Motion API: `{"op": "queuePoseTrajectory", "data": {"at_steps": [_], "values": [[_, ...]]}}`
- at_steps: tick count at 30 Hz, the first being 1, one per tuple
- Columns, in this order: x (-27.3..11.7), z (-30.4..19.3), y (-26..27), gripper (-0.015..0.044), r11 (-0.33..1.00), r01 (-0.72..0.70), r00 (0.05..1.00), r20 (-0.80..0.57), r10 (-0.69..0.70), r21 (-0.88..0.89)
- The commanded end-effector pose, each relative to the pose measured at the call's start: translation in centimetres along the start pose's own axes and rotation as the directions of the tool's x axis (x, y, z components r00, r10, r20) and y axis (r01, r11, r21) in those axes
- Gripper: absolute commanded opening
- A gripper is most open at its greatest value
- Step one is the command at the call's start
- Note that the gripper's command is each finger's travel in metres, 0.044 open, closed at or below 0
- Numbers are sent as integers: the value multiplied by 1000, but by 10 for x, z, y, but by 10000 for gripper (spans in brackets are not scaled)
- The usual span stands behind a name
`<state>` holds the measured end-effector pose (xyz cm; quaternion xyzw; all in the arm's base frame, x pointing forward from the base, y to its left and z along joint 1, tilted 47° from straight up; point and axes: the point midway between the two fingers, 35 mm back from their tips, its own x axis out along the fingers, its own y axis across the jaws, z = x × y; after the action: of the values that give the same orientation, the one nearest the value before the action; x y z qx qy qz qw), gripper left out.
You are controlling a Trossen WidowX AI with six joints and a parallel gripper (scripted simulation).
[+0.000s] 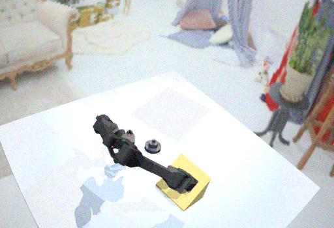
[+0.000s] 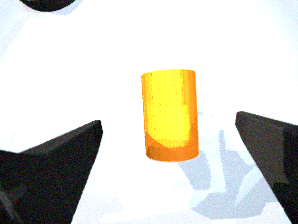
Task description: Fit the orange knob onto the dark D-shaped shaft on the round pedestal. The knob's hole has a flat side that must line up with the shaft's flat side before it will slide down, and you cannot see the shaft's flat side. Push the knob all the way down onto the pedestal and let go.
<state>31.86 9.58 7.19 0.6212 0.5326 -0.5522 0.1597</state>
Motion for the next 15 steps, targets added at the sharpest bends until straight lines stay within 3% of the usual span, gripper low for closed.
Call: {"op": "queuePoseTrajectory", "data": {"at_steps": [1,14,15], "values": [[9,-2,-2,440,1000,9,1000,-2,-9,3],[25,-8,-3,440,1000,10,1000,-4,-10,5],[25,-8,-3,414,1000,10,1000,-4,-10,5]]}}
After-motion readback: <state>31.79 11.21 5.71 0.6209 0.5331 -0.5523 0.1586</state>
